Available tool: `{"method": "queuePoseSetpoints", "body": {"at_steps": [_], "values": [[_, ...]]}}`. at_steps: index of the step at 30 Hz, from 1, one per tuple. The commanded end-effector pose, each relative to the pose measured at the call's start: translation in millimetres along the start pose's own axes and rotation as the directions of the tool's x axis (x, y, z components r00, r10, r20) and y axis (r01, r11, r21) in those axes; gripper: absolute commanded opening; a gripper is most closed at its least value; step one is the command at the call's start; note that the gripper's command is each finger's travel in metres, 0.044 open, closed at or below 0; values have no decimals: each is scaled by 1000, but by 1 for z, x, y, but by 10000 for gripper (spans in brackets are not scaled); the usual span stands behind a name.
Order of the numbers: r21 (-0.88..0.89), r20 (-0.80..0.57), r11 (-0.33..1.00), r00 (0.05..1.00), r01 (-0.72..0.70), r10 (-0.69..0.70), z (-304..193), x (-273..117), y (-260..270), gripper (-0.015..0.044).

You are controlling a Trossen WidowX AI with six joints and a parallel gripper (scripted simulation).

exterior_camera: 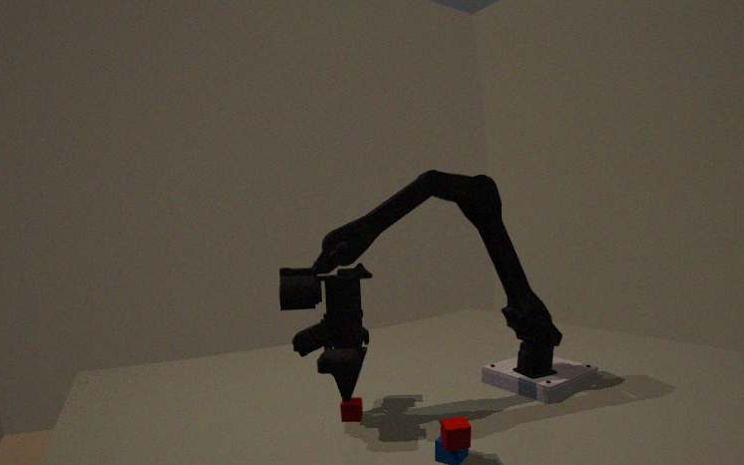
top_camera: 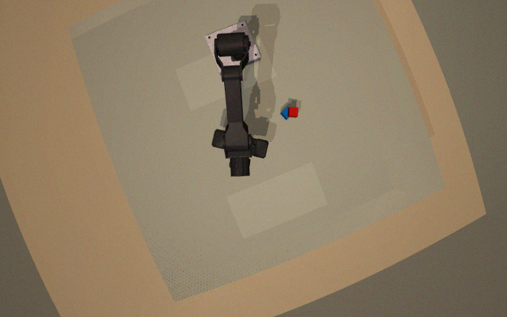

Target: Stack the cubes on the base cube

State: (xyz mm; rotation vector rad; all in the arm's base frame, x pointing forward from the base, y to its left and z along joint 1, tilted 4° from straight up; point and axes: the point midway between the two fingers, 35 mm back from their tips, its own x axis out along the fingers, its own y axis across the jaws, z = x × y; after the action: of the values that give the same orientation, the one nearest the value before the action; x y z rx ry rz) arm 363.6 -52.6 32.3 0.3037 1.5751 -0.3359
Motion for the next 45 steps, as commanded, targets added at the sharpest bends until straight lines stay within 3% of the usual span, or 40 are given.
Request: {"method": "queuePoseSetpoints", "body": {"at_steps": [1,14,20,45], "values": [[3,-10,1000,1000,7,-7,-2,10,-1,265],[3,-10,1000,1000,7,-7,-3,29,-2,265],[3,-10,1000,1000,7,-7,-3,29,-2,107],[3,-9,1000,1000,7,-7,3,-34,1,105]]}}
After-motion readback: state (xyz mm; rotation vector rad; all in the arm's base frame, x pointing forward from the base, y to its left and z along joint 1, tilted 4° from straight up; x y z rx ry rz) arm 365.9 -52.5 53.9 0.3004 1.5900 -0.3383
